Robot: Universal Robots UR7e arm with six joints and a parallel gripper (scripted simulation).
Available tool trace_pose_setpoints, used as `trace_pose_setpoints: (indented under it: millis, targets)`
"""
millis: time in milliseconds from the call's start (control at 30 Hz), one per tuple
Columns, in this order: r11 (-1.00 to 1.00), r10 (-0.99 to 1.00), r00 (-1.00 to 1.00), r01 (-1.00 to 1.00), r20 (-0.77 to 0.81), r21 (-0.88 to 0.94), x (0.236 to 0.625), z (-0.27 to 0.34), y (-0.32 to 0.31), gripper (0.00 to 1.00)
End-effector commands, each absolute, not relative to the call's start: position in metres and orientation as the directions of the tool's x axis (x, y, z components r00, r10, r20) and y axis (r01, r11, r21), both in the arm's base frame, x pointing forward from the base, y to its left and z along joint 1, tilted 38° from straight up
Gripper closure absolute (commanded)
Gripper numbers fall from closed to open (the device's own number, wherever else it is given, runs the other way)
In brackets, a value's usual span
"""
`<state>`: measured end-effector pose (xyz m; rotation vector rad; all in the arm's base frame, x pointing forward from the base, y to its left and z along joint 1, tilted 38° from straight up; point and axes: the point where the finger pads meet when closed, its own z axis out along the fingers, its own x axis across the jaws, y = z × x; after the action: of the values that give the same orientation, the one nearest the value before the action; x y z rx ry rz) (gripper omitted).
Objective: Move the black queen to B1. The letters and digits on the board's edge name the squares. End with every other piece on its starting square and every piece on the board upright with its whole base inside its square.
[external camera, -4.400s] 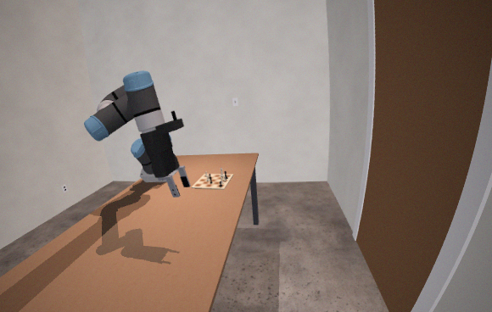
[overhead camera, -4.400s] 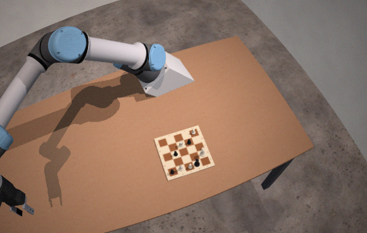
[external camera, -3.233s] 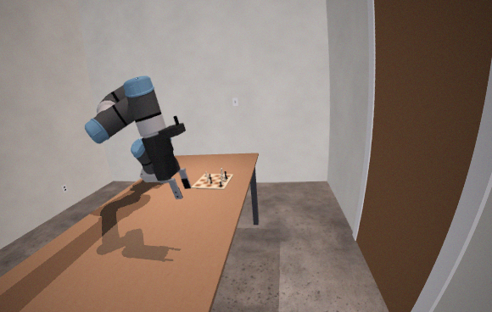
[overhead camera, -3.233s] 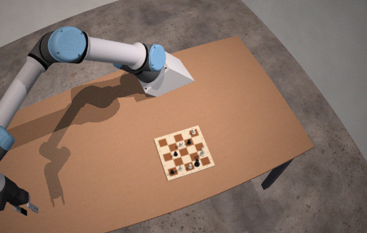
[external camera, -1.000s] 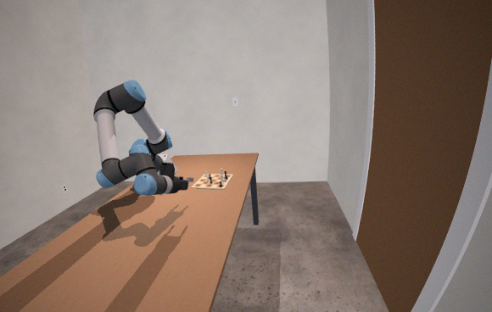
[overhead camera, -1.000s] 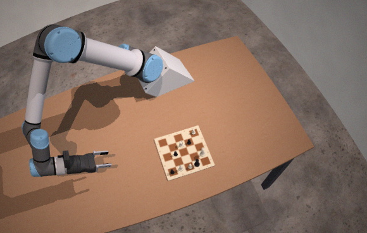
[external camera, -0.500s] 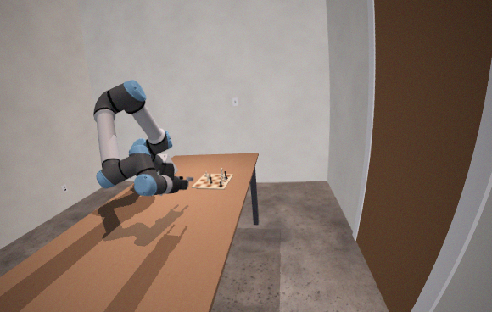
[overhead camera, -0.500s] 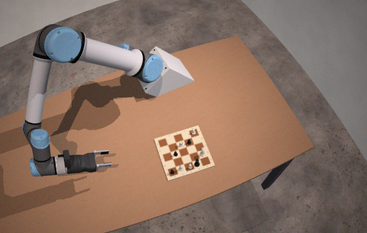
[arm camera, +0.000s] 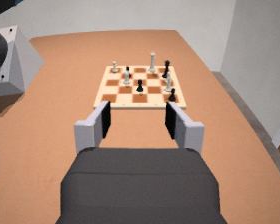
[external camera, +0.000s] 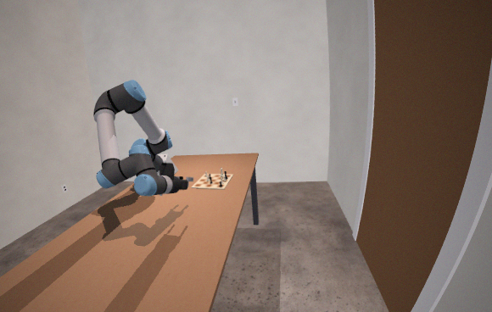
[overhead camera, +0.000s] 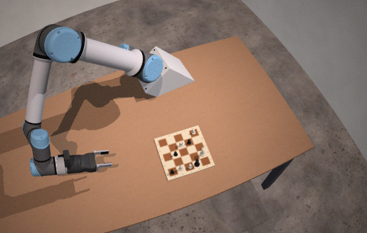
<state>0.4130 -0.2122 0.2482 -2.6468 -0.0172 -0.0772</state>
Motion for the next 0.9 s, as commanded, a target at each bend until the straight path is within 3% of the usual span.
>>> trace_pose_setpoints:
  millis: [0,867]
  targets:
    - [-0.881,-0.001,0.998,0.027,0.059,-0.472,0.413,0.249,-0.212,0.0]
    - [-0.883,-0.002,0.998,0.024,0.057,-0.469,0.412,0.261,-0.202,0.0]
